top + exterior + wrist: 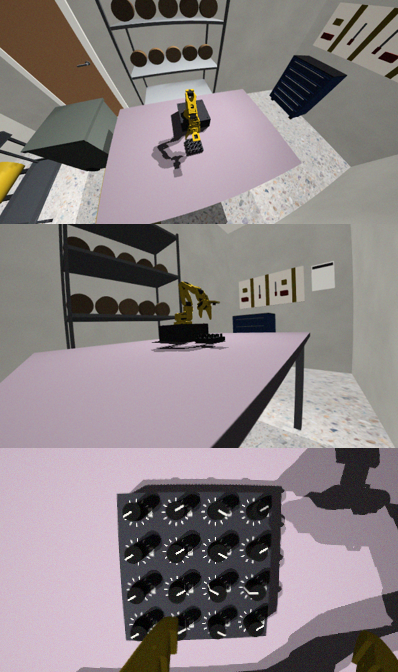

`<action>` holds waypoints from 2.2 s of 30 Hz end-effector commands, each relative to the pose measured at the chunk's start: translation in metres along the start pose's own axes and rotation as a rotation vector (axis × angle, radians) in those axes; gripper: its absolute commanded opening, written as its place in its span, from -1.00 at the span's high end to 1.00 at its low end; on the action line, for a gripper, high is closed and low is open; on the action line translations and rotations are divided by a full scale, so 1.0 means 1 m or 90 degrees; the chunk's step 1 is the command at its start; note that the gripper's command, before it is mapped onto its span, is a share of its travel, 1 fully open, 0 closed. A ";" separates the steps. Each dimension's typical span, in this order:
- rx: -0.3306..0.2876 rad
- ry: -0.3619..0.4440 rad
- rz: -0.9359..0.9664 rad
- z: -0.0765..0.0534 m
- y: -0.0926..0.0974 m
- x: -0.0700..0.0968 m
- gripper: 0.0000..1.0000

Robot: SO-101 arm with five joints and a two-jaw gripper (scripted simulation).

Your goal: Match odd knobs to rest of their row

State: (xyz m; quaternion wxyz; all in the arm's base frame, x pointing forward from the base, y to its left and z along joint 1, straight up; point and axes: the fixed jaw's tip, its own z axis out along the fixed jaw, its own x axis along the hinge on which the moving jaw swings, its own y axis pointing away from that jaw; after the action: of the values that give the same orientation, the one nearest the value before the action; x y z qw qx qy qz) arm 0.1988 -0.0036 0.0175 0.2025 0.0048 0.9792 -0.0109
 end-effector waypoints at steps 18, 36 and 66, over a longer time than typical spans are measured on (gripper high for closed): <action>-0.002 -0.003 -0.003 0.001 0.001 -0.003 0.20; -0.001 -0.003 0.003 0.001 0.001 -0.003 0.20; 0.000 -0.016 0.014 0.002 -0.001 -0.011 0.20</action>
State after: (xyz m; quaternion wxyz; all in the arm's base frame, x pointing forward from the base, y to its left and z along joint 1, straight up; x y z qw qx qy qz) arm 0.2060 -0.0040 0.0191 0.2105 0.0103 0.9775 -0.0101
